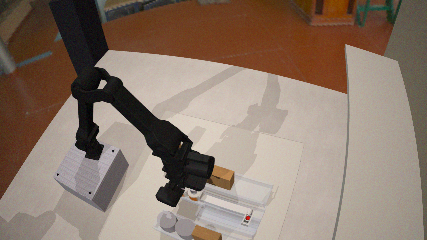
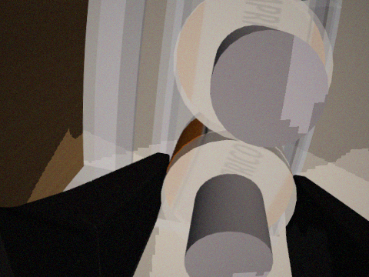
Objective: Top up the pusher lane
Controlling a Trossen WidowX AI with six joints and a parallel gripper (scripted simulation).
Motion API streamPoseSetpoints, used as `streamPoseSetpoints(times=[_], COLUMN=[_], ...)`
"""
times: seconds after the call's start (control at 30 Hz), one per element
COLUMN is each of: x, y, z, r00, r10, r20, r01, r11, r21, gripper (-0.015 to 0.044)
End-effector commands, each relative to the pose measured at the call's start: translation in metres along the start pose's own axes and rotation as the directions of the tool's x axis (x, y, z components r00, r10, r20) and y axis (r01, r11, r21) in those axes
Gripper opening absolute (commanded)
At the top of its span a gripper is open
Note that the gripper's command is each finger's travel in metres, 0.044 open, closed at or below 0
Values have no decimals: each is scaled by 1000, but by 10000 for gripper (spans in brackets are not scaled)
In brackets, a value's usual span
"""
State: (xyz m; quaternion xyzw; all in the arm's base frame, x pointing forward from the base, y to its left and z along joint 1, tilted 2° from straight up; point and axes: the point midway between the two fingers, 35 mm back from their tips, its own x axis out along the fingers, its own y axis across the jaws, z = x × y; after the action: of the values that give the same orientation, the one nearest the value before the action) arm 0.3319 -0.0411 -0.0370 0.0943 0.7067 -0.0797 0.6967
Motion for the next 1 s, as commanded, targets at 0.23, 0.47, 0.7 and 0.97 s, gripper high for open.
streamPoseSetpoints(times=[0.23,0.47,0.7,0.97], x=[0,0,0,0], y=[1,1,1,1], z=[1,-1,-2,-3], r00=[1000,1000,1000,1000], r10=[1,1,1,1], r20=[12,12,11,11], r01=[-1,-1,-1,-1], r11=[1000,1000,1000,1000], r21=[0,0,0,0], gripper=[0,0,0,0])
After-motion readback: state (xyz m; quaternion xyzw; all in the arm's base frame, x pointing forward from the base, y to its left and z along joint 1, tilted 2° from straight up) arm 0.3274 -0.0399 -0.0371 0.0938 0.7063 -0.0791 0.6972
